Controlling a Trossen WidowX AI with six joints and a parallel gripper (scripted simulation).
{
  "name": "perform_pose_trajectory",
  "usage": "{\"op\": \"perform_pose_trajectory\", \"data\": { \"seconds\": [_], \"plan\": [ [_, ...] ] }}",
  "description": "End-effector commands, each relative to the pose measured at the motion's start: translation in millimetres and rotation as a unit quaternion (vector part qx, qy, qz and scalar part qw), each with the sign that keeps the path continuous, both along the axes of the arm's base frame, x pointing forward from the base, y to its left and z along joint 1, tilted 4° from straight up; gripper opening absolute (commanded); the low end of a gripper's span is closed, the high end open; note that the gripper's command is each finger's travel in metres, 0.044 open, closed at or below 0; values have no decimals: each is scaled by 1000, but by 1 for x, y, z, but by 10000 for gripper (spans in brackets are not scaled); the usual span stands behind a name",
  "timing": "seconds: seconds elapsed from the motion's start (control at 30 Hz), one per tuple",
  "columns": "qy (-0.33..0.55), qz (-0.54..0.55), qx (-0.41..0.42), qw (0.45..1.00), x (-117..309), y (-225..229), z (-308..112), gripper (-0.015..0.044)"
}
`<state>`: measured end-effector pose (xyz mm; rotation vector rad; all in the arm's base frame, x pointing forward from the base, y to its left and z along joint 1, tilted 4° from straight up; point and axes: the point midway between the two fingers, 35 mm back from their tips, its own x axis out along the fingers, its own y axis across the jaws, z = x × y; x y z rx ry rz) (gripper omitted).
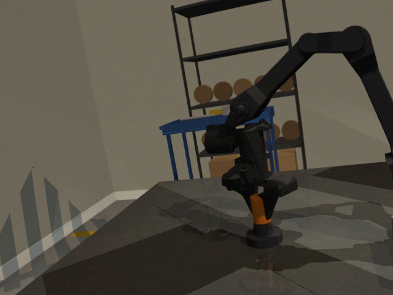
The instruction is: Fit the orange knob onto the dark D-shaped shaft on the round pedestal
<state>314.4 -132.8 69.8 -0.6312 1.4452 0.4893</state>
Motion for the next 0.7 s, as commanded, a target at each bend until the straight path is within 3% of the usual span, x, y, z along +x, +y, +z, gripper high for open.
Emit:
{"op": "perform_pose_trajectory", "data": {
  "seconds": [0.0,0.47,0.67],
  "plan": [
    [1,1,1,1000,0,0,-4,0],
    [0,0,0,1000,0,0,-6,0],
    [0,0,0,1000,0,0,-6,157]
  ]
}}
